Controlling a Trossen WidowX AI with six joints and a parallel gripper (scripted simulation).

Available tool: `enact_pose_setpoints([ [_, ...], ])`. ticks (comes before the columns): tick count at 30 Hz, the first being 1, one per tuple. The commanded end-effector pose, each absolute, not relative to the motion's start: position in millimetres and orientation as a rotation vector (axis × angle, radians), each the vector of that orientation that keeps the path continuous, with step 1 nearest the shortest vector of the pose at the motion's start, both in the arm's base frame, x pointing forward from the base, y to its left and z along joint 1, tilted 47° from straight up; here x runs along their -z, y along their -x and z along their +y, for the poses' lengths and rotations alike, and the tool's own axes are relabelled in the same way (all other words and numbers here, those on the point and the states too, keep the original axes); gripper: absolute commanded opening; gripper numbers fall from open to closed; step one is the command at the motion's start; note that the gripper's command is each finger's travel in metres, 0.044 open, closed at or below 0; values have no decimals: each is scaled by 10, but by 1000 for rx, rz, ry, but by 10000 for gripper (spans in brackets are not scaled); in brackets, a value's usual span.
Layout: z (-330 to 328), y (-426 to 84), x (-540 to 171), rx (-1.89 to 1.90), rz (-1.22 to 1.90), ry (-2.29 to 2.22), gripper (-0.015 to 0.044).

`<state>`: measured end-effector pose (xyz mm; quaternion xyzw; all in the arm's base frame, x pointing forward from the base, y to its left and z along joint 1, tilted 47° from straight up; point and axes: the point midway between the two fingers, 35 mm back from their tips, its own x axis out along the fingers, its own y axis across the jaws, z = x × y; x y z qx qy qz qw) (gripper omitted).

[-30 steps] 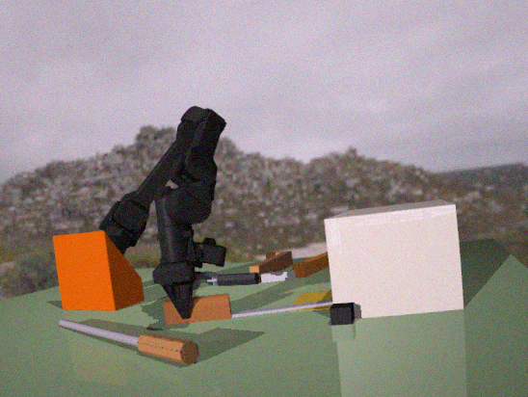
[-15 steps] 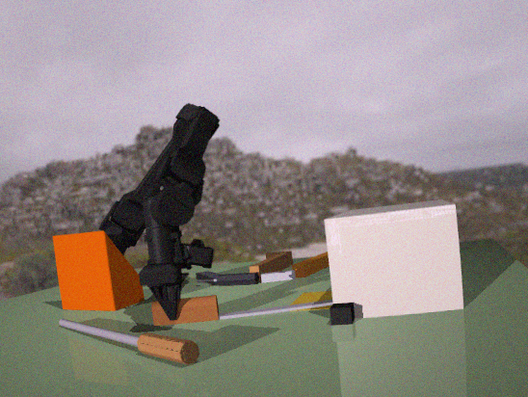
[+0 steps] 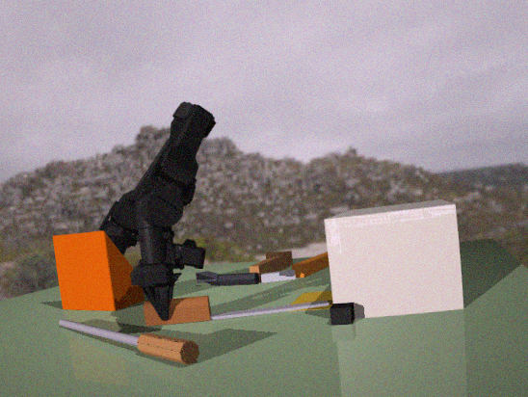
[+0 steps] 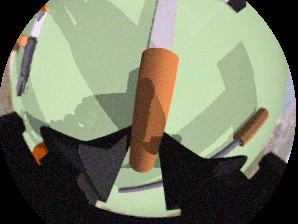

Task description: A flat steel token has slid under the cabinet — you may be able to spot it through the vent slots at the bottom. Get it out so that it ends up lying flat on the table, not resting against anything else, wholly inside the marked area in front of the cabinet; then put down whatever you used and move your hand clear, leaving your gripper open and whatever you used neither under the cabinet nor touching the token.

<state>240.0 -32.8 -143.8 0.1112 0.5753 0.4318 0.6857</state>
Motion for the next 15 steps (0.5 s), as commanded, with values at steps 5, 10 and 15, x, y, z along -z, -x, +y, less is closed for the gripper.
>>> enact_pose_setpoints([
  [5,-382,-2292,1460,-967,1287,-254,0],
  [10,-386,-2283,1462,-960,1294,-264,0],
  [15,-387,-2283,1462,-936,1312,-293,0],
])
